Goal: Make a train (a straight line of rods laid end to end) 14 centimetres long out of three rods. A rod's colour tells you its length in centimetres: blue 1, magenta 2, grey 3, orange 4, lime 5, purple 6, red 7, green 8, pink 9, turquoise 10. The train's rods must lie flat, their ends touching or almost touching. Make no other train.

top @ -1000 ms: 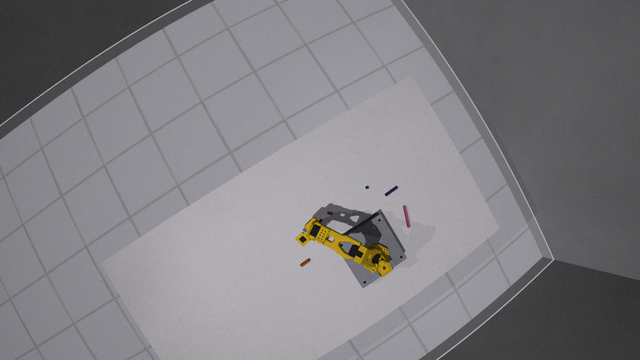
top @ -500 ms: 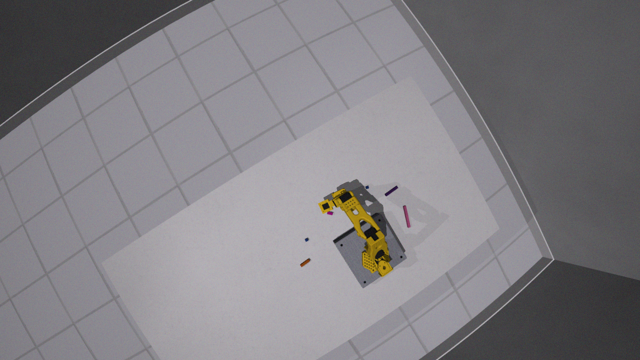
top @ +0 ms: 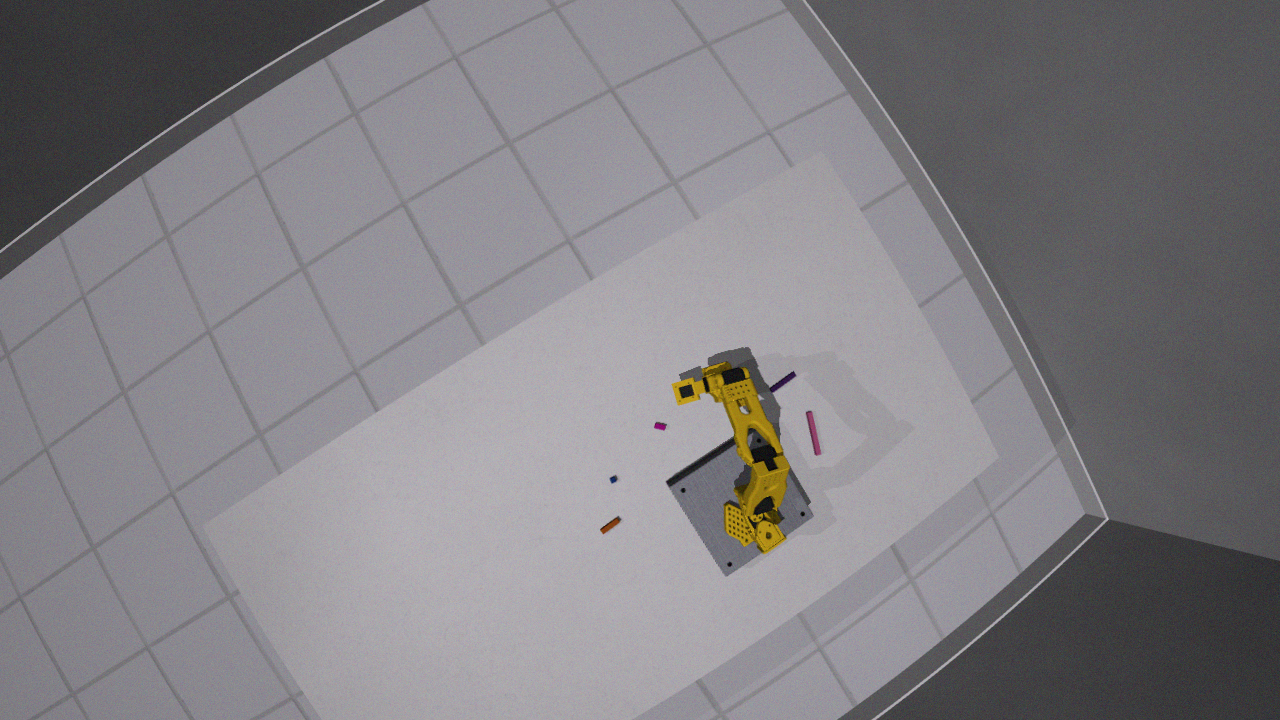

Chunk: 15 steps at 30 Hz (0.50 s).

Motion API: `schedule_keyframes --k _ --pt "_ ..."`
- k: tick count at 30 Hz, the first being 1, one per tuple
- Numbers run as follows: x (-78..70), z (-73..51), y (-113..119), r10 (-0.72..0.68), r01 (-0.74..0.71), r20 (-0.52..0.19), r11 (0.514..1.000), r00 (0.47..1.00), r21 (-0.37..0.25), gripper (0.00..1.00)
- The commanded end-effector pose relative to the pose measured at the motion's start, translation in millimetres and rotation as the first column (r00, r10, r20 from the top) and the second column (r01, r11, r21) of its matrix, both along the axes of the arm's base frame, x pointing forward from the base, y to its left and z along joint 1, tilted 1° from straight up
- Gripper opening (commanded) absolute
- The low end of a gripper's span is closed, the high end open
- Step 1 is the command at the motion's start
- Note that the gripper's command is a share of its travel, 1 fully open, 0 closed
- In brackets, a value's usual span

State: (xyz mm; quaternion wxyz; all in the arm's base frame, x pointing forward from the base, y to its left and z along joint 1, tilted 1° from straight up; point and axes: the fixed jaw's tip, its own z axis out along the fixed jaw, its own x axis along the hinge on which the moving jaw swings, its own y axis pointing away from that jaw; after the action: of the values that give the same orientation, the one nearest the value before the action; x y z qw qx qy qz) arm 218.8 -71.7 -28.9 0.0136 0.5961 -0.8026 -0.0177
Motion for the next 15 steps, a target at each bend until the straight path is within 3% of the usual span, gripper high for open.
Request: schedule_keyframes --k 1,15 --pt "0.3 2.5 -5.4 -0.008 0.008 0.016 1.0 1.0 -0.003 0.0" --pt "-1.2 2.5 -9.2 -0.018 0.018 0.017 1.0 1.0 -0.003 0.0"
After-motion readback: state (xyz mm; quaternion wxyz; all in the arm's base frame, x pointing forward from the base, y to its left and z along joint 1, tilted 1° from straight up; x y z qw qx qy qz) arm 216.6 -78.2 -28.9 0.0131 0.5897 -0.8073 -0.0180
